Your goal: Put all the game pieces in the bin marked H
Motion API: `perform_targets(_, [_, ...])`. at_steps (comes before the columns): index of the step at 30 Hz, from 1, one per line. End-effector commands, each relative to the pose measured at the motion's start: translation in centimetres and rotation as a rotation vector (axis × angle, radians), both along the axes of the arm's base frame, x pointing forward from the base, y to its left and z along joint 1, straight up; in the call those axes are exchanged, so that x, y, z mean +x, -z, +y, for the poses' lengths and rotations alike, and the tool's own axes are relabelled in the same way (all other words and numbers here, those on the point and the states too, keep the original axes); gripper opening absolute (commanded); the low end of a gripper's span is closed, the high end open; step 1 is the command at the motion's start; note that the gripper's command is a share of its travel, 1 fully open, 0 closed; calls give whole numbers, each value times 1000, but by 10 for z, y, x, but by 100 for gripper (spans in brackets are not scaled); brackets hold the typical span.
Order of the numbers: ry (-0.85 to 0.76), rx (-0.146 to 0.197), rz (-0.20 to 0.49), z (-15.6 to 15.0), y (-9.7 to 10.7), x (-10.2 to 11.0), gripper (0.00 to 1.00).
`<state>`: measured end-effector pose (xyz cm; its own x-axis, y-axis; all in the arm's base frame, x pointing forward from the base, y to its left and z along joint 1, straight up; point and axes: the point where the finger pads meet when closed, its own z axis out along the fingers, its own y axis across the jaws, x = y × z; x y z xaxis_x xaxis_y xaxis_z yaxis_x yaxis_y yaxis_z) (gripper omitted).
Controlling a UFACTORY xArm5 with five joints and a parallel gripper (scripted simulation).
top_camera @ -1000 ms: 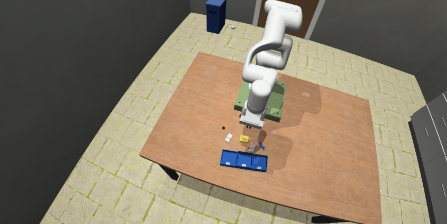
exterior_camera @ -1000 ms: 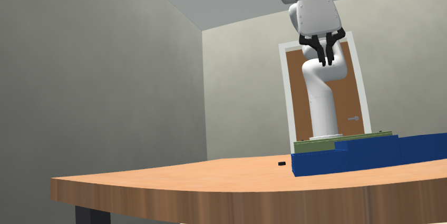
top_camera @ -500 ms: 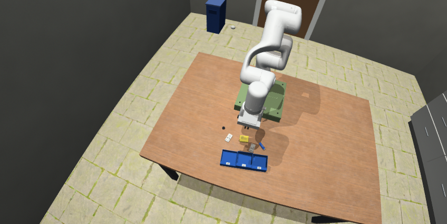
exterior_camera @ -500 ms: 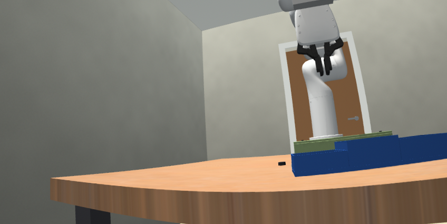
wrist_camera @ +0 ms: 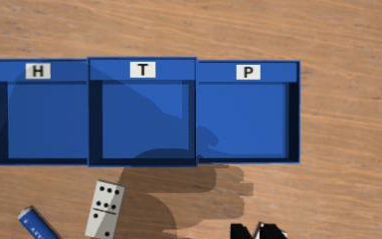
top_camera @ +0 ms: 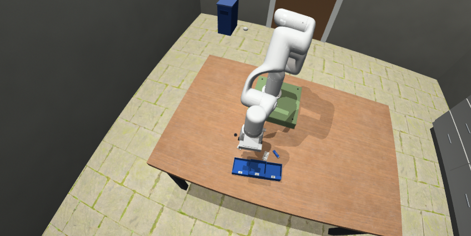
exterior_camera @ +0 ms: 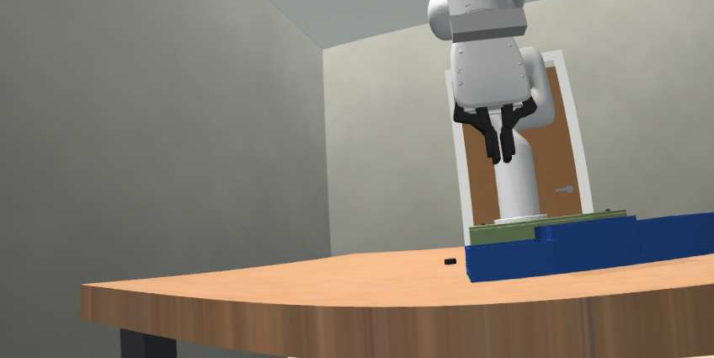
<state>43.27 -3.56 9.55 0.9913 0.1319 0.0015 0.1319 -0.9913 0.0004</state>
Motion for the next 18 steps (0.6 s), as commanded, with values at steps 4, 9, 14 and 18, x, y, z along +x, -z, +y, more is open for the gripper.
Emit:
perform_targets(4, [-1,-2,-4,-23,45,42,9])
perform_targets(9, [-1,-2,-4,-28,55,50,9])
perform_targets(14, [-1,-2,-4,-28,55,50,9])
perform_targets(18, [-1,-2,-4,-28,59,50,9])
